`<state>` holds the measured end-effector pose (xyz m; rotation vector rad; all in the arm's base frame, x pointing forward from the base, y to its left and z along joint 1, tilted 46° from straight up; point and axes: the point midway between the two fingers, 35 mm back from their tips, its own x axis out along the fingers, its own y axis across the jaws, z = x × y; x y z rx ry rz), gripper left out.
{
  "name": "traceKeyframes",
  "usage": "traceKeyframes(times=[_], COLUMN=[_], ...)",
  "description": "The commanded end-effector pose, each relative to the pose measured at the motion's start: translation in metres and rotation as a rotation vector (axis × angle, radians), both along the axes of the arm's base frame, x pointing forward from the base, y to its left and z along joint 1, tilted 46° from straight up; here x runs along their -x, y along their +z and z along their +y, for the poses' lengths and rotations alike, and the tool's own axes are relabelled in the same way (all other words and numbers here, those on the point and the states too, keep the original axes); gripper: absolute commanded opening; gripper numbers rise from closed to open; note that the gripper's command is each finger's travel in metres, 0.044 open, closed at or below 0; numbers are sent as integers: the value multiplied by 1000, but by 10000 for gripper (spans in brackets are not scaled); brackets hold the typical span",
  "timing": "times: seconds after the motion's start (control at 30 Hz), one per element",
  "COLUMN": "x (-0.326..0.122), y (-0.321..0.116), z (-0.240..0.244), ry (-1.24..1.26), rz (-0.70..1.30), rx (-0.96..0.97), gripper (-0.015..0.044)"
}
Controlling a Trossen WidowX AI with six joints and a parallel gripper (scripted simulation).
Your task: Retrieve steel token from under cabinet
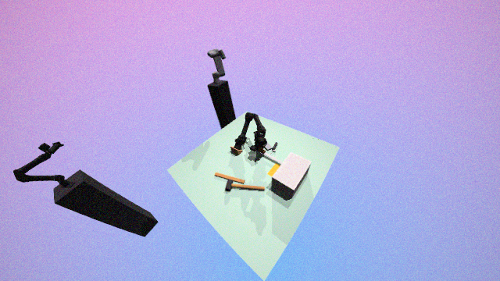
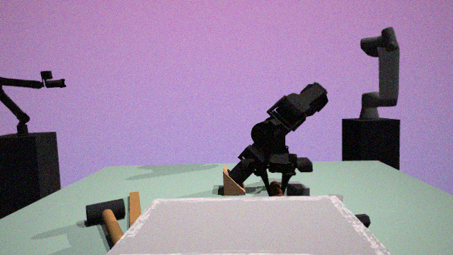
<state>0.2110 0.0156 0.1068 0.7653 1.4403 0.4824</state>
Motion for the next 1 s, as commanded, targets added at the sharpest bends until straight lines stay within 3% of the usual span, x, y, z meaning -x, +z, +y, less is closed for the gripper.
traceKeyframes(times=[0.0, 0.97], x=[1, -33], y=[8, 74], z=[-8, -30], ry=[-5, -9], rz=[-28, -29], rx=[12, 13], gripper=[0, 0])
